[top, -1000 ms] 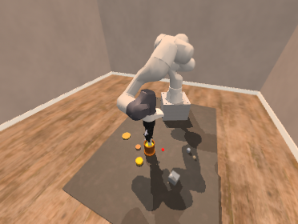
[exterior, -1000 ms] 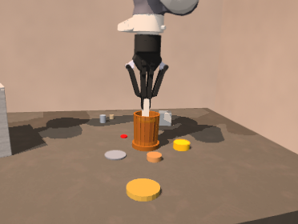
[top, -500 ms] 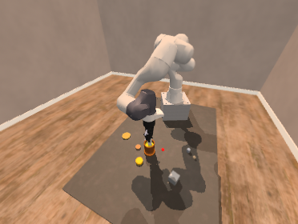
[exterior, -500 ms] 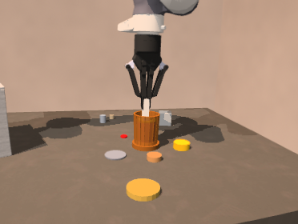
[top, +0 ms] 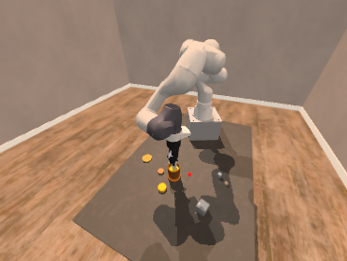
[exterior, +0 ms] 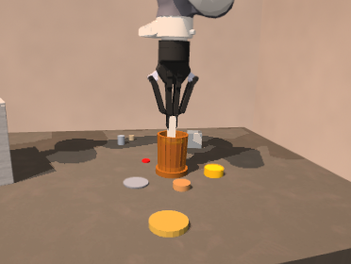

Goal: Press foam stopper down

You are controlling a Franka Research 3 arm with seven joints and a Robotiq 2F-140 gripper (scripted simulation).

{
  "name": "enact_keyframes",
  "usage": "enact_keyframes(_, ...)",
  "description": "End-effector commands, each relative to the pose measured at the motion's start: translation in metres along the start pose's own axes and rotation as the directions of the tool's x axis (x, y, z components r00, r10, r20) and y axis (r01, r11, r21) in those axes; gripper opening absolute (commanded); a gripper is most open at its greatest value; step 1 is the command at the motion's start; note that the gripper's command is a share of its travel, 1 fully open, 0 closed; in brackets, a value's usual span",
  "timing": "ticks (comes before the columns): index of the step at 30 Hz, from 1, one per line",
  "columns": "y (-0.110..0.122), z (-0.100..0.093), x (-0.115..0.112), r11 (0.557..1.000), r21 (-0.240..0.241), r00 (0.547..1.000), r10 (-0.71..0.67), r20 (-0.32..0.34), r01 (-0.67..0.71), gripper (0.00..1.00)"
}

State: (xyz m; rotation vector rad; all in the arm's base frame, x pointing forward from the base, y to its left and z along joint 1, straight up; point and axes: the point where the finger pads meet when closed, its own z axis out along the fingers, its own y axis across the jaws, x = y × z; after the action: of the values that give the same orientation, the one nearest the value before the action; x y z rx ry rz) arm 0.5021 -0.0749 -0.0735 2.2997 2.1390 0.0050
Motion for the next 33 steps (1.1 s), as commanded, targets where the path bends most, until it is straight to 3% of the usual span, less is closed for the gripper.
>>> enact_keyframes(1,-0.001,-0.002,-0.001,1.0,0.002,1.0,-0.006,0.003,0.006,0.0)
enact_keyframes(9,-0.001,-0.015,-0.001,1.0,0.002,1.0,-0.006,0.003,0.006,0.0)
enact_keyframes(24,0.001,-0.057,-0.001,1.0,0.002,1.0,-0.006,0.003,0.006,0.0)
enact_keyframes(33,0.002,-0.066,-0.001,1.0,0.002,1.0,-0.006,0.003,0.006,0.0)
